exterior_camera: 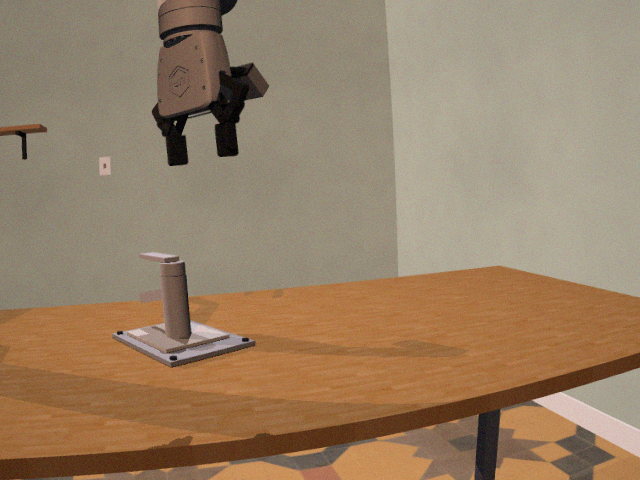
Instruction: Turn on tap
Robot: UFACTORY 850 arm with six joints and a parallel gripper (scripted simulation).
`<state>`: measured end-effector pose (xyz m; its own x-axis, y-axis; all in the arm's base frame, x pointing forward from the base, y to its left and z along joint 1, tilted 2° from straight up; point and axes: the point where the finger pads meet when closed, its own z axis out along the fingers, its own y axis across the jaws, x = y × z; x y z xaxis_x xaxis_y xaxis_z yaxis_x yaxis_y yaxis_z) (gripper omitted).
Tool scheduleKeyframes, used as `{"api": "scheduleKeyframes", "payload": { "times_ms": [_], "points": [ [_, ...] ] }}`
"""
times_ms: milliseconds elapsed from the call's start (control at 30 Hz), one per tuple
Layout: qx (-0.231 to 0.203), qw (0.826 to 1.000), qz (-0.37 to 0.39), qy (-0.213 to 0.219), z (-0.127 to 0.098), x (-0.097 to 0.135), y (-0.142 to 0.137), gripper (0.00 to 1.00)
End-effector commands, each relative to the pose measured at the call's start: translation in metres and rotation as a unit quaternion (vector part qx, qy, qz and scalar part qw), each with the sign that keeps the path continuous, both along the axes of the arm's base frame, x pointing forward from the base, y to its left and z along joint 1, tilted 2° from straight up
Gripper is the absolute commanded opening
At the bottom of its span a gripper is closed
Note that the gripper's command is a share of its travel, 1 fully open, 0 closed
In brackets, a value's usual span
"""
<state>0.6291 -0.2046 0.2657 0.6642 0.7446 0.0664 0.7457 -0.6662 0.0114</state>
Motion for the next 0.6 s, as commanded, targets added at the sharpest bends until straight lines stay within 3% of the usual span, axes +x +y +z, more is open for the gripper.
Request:
{"api": "scheduleKeyframes", "payload": {
  "times_ms": [0,233,300,333,567],
  "points": [
    [-0.002,0.998,0.069,-0.001,-0.005,-0.001,0.041,1.00],
    [-0.005,0.989,0.151,0.000,-0.013,-0.007,0.089,1.00],
    [-0.005,0.989,0.151,0.000,-0.013,-0.007,0.089,1.00],
    [-0.005,0.983,0.185,0.000,-0.017,-0.011,0.108,1.00],
    [-0.007,0.966,0.259,0.000,-0.024,-0.022,0.150,1.00]
  ]
}}
